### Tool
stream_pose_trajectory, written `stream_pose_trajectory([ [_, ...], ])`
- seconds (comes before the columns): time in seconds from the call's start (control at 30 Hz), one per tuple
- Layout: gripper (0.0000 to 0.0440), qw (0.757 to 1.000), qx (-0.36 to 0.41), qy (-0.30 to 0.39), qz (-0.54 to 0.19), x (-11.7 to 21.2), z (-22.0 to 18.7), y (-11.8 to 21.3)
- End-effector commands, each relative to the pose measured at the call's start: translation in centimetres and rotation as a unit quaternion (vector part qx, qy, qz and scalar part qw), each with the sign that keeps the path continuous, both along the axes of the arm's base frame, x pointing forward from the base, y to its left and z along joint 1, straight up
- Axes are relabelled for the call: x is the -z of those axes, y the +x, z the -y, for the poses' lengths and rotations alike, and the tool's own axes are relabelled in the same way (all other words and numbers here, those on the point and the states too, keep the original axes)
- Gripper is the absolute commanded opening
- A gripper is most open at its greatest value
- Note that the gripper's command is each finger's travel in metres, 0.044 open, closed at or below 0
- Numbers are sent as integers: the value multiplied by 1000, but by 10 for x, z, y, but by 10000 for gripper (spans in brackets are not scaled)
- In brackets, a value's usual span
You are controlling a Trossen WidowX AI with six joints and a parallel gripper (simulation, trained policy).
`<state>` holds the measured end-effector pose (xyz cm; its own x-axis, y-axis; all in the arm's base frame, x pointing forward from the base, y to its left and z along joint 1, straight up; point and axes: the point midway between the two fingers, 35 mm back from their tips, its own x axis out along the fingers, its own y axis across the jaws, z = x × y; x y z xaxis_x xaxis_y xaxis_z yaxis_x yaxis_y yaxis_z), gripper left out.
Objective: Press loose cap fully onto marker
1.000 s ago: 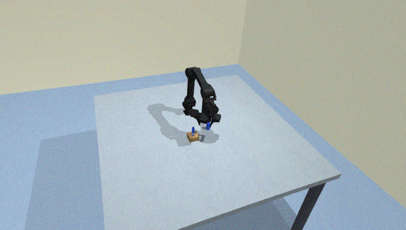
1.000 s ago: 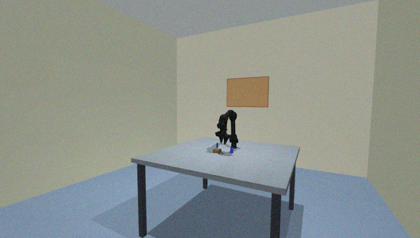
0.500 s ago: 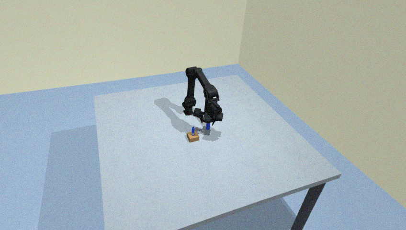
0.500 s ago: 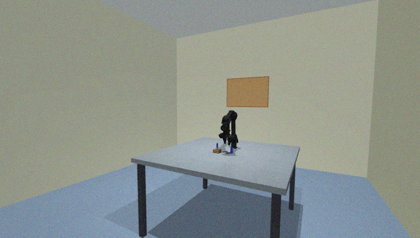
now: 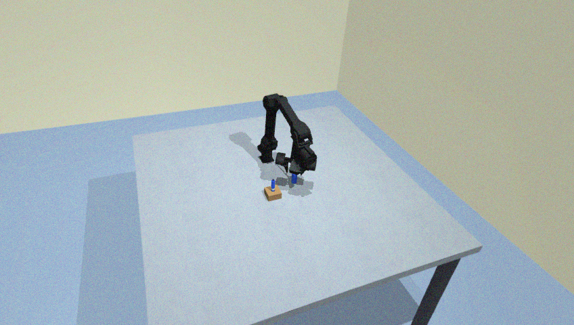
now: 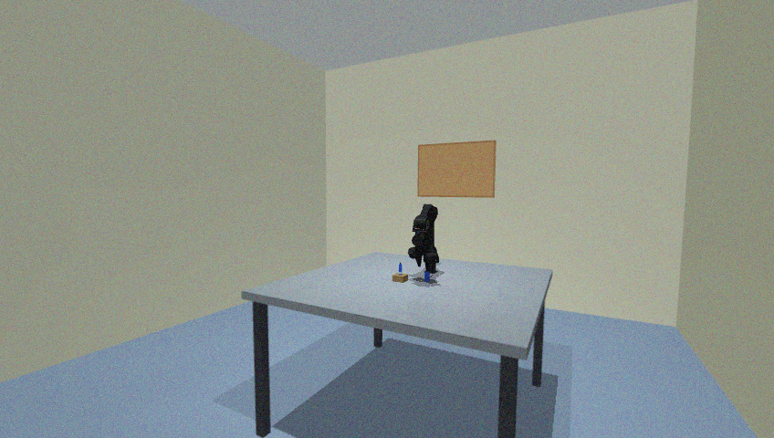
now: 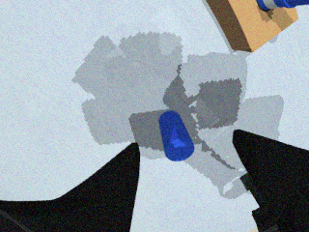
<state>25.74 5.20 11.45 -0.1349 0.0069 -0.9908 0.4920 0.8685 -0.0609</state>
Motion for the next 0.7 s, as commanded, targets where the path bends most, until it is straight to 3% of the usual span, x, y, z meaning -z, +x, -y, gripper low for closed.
stream_pose_trajectory([
  [0.0, 312, 1000, -7, 1, -11, 5, -3, -7],
  [0.67, 277, 998, -56, 0, -40, 40, -11, -26],
])
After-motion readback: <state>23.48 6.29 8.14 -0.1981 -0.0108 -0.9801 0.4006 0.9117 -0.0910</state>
